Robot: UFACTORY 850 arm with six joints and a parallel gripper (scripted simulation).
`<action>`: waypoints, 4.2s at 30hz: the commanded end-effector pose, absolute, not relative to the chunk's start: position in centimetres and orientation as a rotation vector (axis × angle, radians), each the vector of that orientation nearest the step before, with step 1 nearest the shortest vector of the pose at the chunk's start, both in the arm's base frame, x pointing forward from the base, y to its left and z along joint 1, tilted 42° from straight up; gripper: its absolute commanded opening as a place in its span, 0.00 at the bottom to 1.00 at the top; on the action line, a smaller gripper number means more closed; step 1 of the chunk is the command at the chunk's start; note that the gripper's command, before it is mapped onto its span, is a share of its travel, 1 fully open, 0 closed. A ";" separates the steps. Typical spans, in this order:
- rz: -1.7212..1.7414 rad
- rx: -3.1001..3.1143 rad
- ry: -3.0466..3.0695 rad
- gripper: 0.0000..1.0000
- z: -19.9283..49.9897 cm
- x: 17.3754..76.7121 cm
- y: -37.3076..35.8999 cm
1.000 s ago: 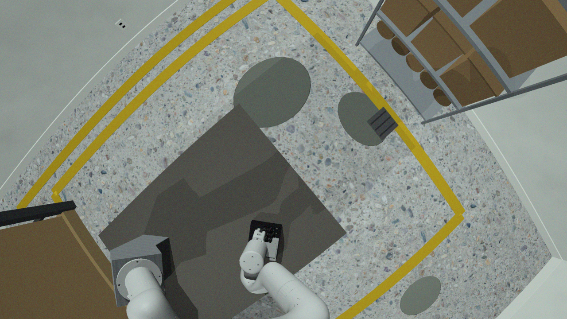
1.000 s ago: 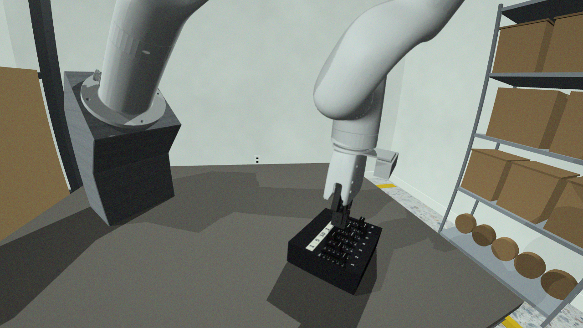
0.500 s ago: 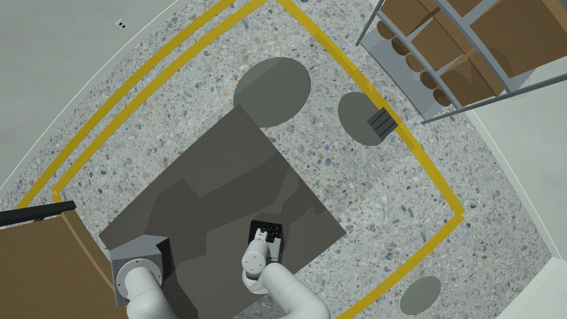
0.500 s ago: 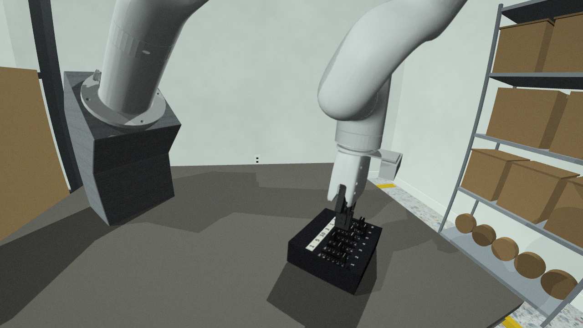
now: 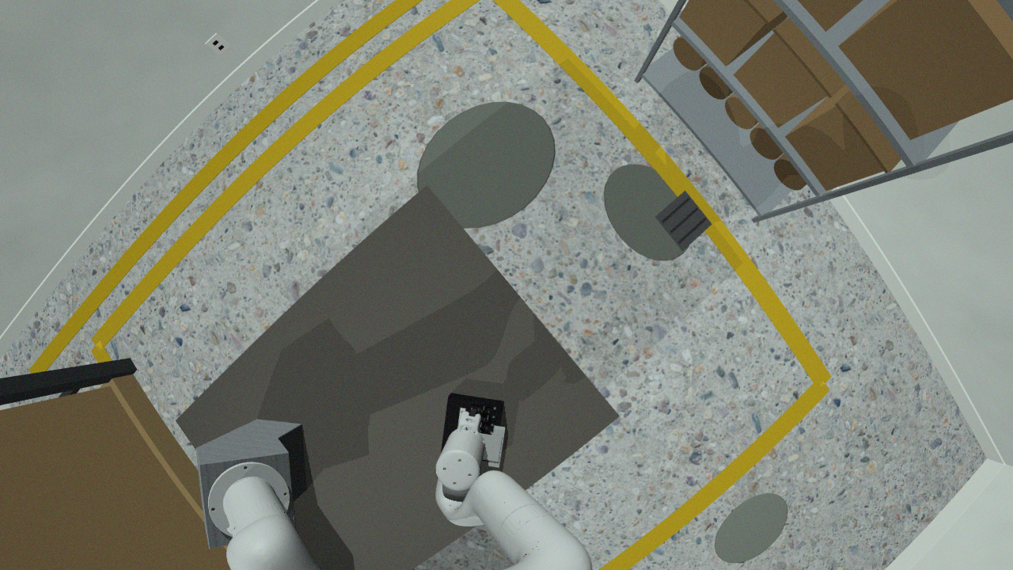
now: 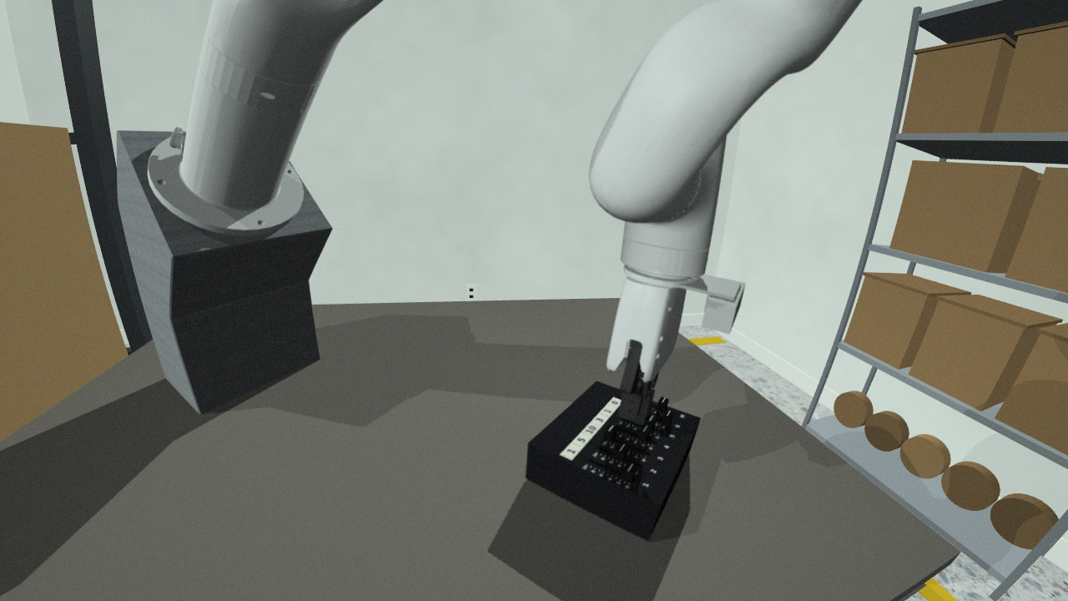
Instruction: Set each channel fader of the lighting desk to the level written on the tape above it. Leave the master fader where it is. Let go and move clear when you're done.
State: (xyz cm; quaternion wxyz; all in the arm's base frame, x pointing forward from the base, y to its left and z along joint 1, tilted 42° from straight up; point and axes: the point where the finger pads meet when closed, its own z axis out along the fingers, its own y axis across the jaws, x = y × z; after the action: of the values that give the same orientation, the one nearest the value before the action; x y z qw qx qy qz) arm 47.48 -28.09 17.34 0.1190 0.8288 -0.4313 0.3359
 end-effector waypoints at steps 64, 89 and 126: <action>0.983 2.423 -1.261 0.00 18.0 47.9 -28.7; 0.983 2.423 -1.261 0.00 18.7 47.1 -27.7; 0.983 2.423 -1.261 1.00 22.0 45.1 -25.6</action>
State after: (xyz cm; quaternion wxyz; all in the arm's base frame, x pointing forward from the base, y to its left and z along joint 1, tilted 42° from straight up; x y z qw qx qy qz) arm 45.57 -26.14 21.10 0.1188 0.8288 -0.4312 0.3362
